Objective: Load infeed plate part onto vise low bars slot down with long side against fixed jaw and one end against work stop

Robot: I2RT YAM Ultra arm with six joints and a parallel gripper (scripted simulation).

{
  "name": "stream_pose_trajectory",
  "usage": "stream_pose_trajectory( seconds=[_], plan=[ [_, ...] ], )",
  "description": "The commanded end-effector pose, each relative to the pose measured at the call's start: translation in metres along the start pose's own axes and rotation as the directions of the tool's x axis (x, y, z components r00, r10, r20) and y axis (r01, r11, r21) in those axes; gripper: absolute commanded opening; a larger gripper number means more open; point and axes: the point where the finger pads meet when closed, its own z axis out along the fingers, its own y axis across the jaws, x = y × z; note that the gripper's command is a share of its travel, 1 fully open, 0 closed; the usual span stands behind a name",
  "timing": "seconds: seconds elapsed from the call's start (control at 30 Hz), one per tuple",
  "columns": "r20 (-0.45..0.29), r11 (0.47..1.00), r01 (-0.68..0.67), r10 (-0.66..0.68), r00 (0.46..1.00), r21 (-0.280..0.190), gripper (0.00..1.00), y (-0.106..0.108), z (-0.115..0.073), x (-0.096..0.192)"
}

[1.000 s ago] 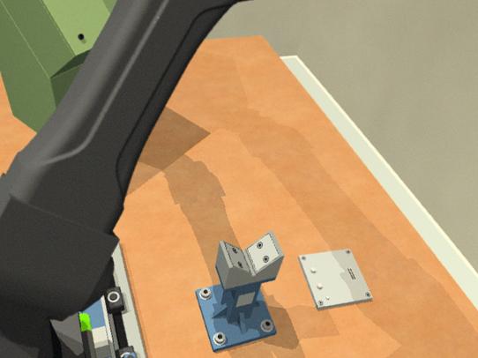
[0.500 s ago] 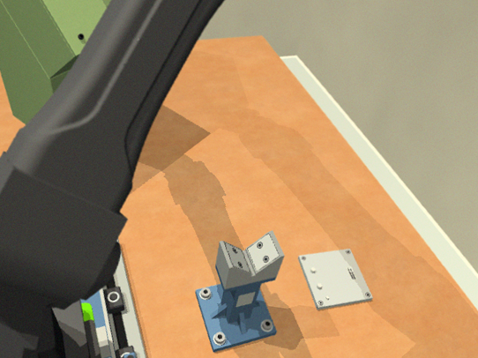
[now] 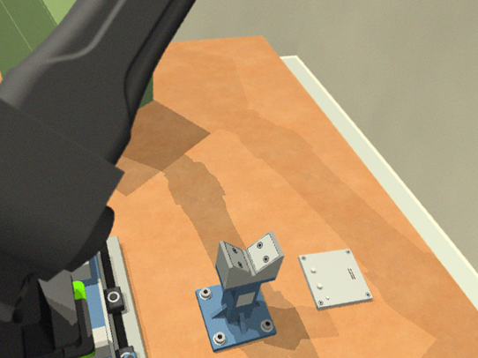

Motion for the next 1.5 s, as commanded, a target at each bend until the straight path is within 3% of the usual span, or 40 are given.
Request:
stream_pose_trajectory(
  seconds=[0.0,0.4,0.43,1.47],
  plan=[
    [0.040,1.000,0.015,-0.015,0.999,0.013,0.74,-0.0036,-0.0306,-0.0126],
    [0.034,1.000,0.009,-0.009,0.999,0.011,0.74,-0.0054,-0.0330,-0.0101],
    [0.034,1.000,0.009,-0.009,0.999,0.011,0.00,-0.0054,-0.0330,-0.0101],
    [0.039,1.000,0.012,-0.013,0.999,0.013,0.00,-0.0059,-0.0331,-0.0114]
  ],
)
